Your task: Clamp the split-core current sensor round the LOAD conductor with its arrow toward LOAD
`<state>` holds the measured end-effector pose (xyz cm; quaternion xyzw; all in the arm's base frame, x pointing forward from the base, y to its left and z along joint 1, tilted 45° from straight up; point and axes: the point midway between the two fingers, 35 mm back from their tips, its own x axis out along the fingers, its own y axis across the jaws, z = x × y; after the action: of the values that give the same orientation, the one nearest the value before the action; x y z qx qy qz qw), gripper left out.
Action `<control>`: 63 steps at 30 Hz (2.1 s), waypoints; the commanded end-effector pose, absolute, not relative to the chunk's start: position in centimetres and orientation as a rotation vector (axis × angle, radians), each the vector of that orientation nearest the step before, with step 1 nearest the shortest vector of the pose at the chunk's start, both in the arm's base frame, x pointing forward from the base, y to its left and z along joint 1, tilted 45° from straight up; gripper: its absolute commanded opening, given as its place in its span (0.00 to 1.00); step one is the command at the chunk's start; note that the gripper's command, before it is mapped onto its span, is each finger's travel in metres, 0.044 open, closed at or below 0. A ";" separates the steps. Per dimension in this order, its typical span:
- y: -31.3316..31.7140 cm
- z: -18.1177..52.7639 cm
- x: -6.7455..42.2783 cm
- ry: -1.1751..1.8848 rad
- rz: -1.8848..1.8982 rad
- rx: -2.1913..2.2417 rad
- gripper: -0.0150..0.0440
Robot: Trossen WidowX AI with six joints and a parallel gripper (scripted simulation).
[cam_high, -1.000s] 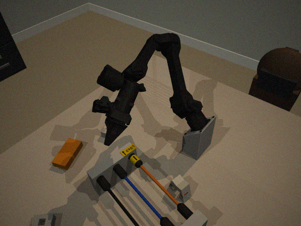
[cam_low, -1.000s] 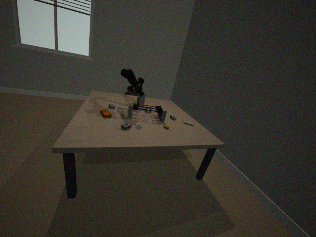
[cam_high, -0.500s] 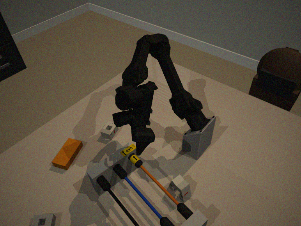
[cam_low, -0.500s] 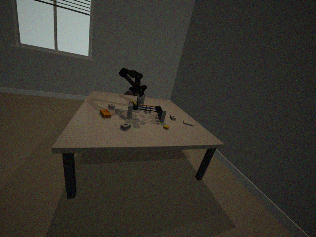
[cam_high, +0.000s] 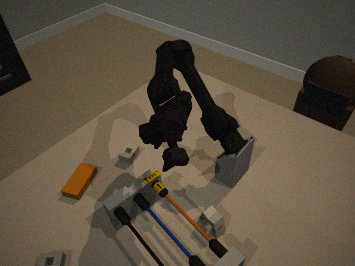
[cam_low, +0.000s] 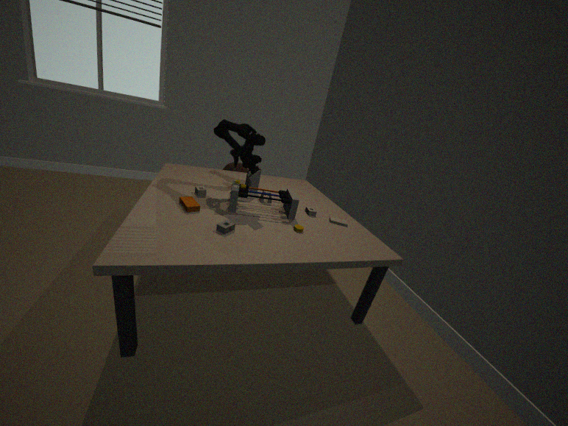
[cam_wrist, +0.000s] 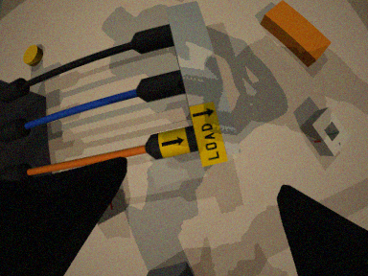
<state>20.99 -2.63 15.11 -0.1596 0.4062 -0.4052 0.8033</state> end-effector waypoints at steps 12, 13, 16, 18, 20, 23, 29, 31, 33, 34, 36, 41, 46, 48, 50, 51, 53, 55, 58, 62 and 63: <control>-2.6 15.3 21.0 0.862 -0.876 -0.357 1.00; -2.6 15.3 21.0 0.862 -0.876 -0.357 1.00; -2.2 14.6 21.3 0.886 -0.867 -0.361 1.00; -1.0 12.6 21.9 0.951 -0.846 -0.372 1.00; 0.2 10.2 22.3 1.022 -0.823 -0.385 1.00; 1.9 6.5 22.6 1.127 -0.794 -0.403 1.00; 4.6 -1.2 21.5 1.337 -0.747 -0.440 1.00; 5.0 -2.9 20.9 1.383 -0.740 -0.448 1.00; 5.1 -3.1 20.9 1.389 -0.739 -0.449 1.00; 5.1 -3.1 20.9 1.389 -0.739 -0.449 1.00; 5.1 -3.1 20.9 1.389 -0.739 -0.449 1.00; 4.9 -3.3 20.9 1.389 -0.739 -0.449 1.00; 4.4 -3.9 21.0 1.389 -0.738 -0.448 1.00; 4.2 -4.1 21.0 1.389 -0.738 -0.448 1.00; 4.0 -4.4 21.0 1.389 -0.738 -0.448 1.00; 3.9 -4.5 21.0 1.389 -0.738 -0.448 1.00; 3.6 -4.7 21.1 1.389 -0.737 -0.448 1.00; 3.4 -5.0 21.1 1.389 -0.737 -0.448 1.00; 3.0 -5.3 21.1 1.389 -0.738 -0.448 1.00; 2.6 -5.8 21.1 1.388 -0.738 -0.449 1.00; 2.4 -5.9 21.1 1.388 -0.738 -0.449 1.00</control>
<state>21.25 3.04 -5.43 -0.1957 0.6183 -0.3289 0.6865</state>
